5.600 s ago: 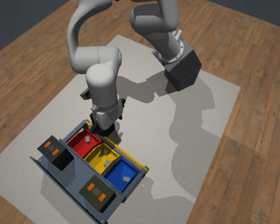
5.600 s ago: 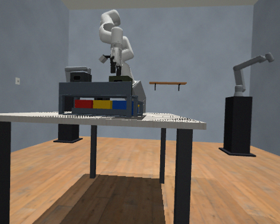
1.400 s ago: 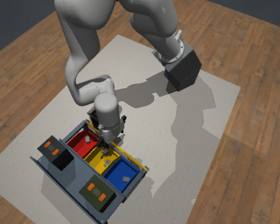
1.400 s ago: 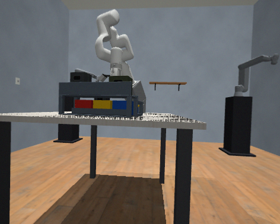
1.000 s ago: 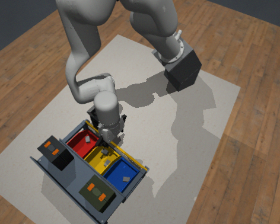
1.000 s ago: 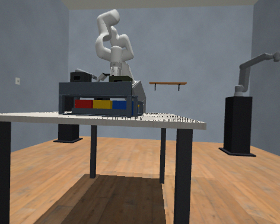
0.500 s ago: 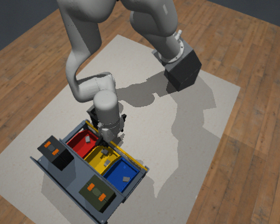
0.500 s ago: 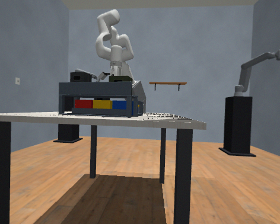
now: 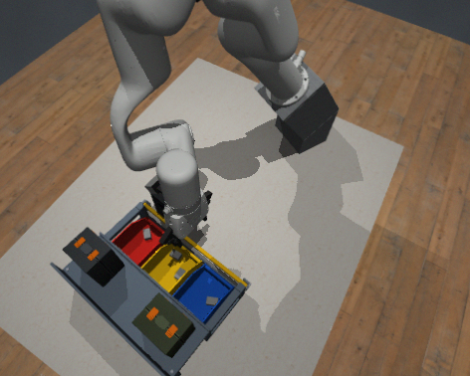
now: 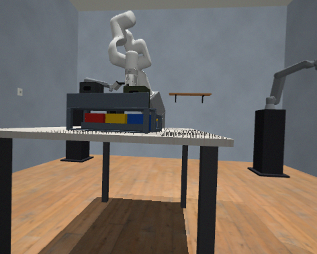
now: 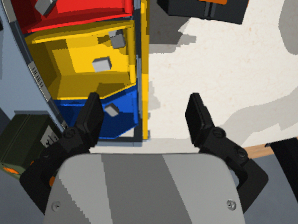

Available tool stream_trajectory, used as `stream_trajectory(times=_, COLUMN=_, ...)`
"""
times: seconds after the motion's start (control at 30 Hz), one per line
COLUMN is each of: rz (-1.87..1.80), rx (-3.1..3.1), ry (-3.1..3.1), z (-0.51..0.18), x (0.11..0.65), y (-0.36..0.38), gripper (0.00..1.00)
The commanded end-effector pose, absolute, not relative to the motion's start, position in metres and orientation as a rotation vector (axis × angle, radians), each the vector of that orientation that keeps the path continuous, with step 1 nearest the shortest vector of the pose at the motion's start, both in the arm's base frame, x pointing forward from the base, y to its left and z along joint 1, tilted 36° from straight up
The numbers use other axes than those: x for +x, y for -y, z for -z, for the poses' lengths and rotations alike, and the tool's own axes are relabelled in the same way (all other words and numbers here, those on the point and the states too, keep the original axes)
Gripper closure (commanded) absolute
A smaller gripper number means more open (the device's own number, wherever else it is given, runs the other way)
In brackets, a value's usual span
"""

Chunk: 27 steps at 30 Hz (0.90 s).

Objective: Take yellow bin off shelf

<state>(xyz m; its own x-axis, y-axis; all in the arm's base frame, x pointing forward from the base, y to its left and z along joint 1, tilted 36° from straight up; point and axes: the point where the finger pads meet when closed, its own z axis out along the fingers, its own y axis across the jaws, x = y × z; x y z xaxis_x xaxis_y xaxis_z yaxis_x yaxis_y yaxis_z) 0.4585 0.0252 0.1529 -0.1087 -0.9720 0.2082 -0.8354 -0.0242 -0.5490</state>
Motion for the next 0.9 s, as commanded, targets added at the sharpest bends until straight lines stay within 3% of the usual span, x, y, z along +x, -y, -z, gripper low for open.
stream_trajectory(times=0.0, rz=0.832, rx=-1.917, ry=-2.008, z=-0.1540, x=0.4591, y=-0.0255, gripper=0.00)
stream_trajectory(times=0.73, rz=0.832, rx=-1.917, ry=-2.008, z=-0.1551, x=0.4585, y=-0.0258, gripper=0.00)
stream_trajectory(times=0.87, rz=0.880, rx=-2.153, ry=-1.830, z=-0.1563, x=0.4577, y=-0.0262, gripper=0.00)
